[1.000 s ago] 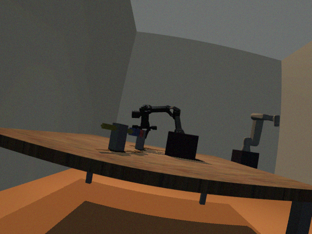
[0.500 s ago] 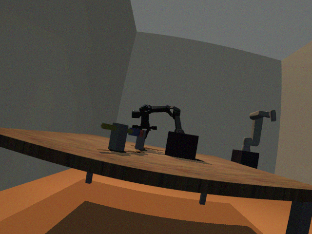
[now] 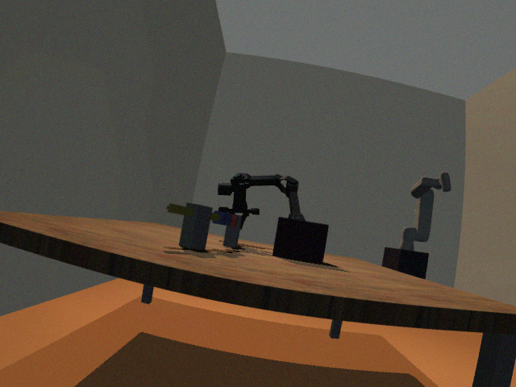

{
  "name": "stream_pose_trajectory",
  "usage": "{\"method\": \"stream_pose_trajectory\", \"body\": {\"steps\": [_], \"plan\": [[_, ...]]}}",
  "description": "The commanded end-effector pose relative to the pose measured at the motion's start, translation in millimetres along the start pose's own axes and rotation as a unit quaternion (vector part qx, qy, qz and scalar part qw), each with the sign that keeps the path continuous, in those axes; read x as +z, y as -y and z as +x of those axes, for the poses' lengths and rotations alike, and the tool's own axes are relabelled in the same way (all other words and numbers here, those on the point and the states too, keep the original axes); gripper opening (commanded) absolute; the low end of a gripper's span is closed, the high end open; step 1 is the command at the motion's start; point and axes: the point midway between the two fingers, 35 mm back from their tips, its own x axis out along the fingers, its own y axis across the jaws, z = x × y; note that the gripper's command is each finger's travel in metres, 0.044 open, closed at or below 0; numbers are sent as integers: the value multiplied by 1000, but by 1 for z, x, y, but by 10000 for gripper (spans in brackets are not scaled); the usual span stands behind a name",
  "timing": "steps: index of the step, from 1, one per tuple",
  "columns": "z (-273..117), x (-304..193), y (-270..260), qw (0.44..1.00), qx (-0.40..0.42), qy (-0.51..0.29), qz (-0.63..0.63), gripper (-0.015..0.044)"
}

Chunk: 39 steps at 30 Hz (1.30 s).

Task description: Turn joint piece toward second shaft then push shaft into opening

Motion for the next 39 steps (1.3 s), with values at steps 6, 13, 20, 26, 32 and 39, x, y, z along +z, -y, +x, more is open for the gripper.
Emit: {"method": "stream_pose_trajectory", "body": {"steps": [6, 13, 20, 26, 32, 39], "plan": [[0, 0, 0, 1000, 0, 0, 0, 0], [0, -5, 0, 1000, 20, 0, -1, 0], [1, -16, 0, 999, 51, 1, -2, 0], [1, -26, 0, 998, 61, 2, -3, 0], [1, -35, 0, 998, 65, 1, -3, 0], [1, -46, 0, 998, 66, 1, -3, 0]]}}
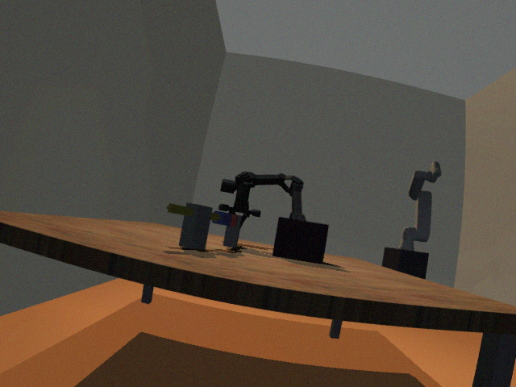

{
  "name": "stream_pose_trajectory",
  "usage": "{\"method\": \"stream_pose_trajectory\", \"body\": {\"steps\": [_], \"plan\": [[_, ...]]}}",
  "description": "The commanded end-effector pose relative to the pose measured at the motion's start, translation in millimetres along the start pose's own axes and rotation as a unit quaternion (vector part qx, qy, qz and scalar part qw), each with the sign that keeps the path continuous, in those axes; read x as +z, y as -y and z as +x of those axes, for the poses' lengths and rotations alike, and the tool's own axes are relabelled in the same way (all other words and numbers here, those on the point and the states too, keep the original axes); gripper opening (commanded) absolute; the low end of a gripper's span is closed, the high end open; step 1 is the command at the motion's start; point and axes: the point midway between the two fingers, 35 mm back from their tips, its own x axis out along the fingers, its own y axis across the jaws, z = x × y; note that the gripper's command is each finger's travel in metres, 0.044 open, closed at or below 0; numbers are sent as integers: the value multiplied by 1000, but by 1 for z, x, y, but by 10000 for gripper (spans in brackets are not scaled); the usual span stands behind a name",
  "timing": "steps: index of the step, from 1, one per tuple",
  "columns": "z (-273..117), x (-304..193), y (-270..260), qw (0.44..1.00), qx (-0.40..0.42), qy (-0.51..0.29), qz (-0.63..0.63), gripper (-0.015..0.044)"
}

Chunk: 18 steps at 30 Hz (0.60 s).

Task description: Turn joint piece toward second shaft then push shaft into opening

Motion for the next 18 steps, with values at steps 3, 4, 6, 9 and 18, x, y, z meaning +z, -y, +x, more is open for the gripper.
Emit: {"method": "stream_pose_trajectory", "body": {"steps": [3, 4, 6, 9, 18], "plan": [[1, -9, 0, 1000, 1, 3, 2, 0], [1, -11, 0, 1000, 1, 3, 2, 0], [1, -14, 0, 1000, 1, 2, 2, 0], [1, -19, 0, 1000, 1, 2, 2, 0], [1, -33, 0, 1000, 1, 2, 2, 0]]}}
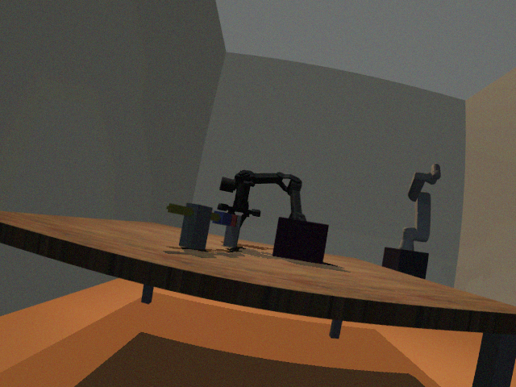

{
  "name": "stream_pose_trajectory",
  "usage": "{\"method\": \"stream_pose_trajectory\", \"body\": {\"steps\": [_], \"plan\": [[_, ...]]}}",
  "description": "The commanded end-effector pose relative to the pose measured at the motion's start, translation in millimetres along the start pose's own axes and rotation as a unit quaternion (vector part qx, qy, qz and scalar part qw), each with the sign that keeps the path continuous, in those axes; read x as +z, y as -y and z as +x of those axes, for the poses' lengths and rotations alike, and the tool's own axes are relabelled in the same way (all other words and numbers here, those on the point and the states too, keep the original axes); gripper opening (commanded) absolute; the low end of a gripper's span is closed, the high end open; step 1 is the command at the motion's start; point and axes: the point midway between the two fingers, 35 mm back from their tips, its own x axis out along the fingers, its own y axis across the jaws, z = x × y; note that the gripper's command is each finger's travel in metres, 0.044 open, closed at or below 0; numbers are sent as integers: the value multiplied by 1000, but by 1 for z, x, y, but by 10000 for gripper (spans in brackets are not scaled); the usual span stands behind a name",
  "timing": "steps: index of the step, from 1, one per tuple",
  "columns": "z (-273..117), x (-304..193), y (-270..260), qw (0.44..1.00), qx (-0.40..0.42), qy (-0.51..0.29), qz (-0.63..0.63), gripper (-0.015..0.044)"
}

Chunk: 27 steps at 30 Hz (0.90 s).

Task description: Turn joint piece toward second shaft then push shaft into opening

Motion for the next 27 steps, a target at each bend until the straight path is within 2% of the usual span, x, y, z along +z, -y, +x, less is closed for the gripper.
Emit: {"method": "stream_pose_trajectory", "body": {"steps": [1, 19, 22, 27], "plan": [[1, -6, 0, 1000, 0, 2, 4, 0], [0, -12, 0, 1000, 0, 1, 1, 0], [0, -12, 0, 1000, 0, 1, 1, 67], [0, -12, 0, 1000, 0, 1, 1, 67]]}}
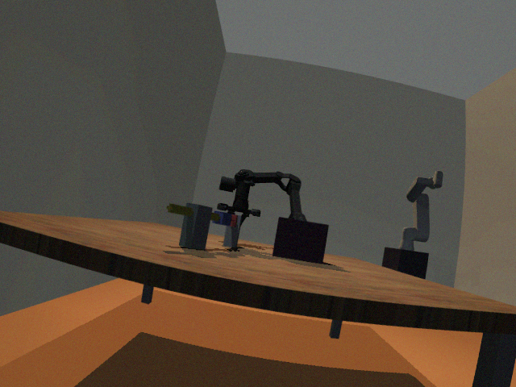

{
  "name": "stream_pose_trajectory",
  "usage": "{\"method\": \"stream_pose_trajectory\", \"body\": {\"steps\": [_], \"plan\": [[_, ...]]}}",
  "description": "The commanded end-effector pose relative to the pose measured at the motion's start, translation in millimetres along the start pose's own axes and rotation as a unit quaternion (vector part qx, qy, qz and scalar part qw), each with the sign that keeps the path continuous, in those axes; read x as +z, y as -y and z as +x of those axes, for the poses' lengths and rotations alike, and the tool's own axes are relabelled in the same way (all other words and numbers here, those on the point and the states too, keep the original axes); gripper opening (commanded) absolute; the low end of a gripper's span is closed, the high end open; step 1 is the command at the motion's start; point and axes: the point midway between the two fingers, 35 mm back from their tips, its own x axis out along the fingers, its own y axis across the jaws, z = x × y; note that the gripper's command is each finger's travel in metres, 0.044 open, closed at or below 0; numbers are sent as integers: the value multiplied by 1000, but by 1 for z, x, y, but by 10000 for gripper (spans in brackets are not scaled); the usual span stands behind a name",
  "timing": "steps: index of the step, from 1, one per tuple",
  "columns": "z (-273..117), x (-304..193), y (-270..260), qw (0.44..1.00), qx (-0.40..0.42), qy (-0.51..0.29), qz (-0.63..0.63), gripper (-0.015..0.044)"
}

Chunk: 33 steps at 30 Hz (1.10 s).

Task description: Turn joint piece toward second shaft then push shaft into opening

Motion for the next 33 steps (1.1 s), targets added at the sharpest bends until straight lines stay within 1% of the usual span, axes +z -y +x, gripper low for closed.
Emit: {"method": "stream_pose_trajectory", "body": {"steps": [1, 14, 26, 27, 30, 33], "plan": [[0, 0, 0, 1000, 0, 0, -1, 93], [0, 0, 0, 1000, 0, 0, -1, 434], [0, 0, 0, 1000, 0, 0, -1, 440], [-2, 0, 0, 1000, 0, 0, -1, 440], [-27, 0, 0, 1000, 0, 0, 1, 440], [-29, 0, 0, 1000, 0, 0, 1, 440]]}}
